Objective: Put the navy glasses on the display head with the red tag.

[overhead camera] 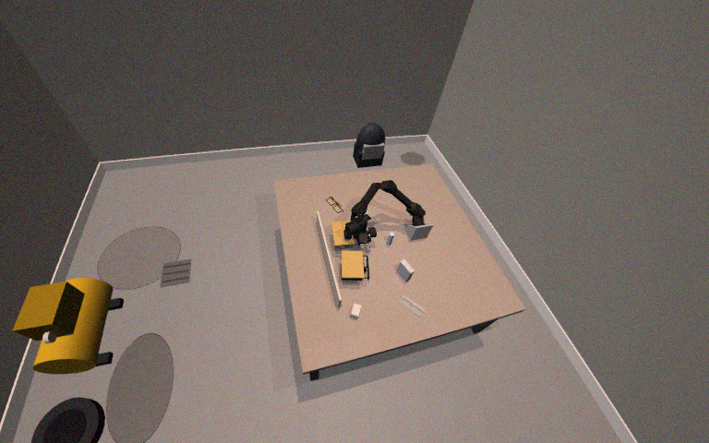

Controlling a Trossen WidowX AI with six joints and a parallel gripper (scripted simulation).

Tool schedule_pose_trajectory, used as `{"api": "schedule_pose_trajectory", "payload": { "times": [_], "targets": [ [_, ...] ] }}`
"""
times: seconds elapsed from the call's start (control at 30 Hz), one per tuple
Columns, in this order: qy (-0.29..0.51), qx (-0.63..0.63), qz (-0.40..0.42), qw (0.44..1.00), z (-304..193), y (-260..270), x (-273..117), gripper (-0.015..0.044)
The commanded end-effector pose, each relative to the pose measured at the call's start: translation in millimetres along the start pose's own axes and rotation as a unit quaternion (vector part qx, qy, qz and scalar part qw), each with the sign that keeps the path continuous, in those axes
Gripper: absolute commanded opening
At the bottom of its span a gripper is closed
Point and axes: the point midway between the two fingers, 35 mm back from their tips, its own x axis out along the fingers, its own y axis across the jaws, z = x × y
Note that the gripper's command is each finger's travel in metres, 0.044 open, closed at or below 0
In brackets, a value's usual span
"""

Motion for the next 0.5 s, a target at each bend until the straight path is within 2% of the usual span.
{"api": "schedule_pose_trajectory", "payload": {
  "times": [0.0,0.27,0.47],
  "targets": [
    [0.0,0.0,0.0,1.0,0.0,-0.1,-0.2,0.0105],
    [0.0,0.0,0.0,1.0,0.0,-0.1,-0.2,0.0108],
    [-0.003,-0.003,0.001,1.0,-0.1,0.4,-34.2,0.0108]
  ]
}}
